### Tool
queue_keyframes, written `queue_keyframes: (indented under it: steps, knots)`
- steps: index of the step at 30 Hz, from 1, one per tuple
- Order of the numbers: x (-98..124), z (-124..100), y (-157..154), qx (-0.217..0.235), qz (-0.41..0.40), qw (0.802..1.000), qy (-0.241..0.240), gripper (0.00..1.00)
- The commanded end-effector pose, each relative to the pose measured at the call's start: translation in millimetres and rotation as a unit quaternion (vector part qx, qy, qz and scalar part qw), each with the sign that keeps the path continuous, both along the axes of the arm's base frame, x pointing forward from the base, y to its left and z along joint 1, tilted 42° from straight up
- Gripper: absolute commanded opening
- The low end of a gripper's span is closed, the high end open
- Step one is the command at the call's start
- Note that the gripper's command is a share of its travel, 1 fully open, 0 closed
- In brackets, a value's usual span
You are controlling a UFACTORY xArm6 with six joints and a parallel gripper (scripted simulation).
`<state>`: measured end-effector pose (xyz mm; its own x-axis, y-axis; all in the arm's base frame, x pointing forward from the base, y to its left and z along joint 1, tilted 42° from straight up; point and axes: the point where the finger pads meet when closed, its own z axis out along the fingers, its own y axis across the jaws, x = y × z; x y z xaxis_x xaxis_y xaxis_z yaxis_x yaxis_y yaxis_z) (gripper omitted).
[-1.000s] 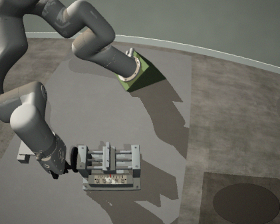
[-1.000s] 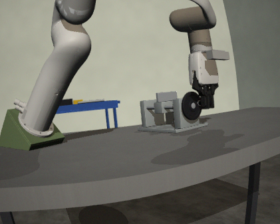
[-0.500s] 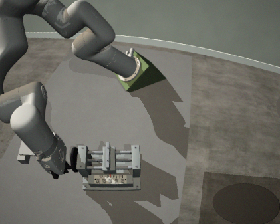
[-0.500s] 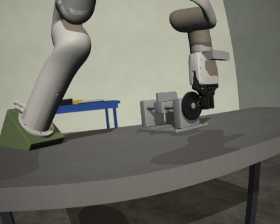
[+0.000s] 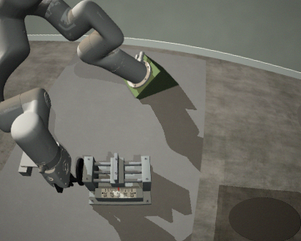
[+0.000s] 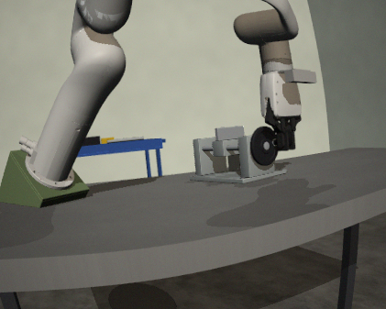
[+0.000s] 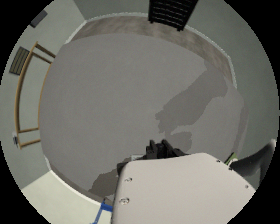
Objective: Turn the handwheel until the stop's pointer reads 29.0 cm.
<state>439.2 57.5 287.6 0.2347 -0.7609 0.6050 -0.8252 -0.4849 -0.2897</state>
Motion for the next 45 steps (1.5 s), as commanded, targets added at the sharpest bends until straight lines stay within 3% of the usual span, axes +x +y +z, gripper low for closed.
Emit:
queue_keyframes:
  steps: [1, 30, 37, 40, 45]
  knots:
    - [0, 0, 0, 0.000, 0.000, 1.000, 0.000, 0.57]
    - [-1, 2, 1, 0.000, 0.000, 1.000, 0.000, 0.57]
    - [-36, 52, 30, 0.000, 0.000, 1.000, 0.000, 0.57]
    - [-36, 52, 30, 0.000, 0.000, 1.000, 0.000, 0.57]
    - [-51, 74, 43, 0.000, 0.000, 1.000, 0.000, 0.57]
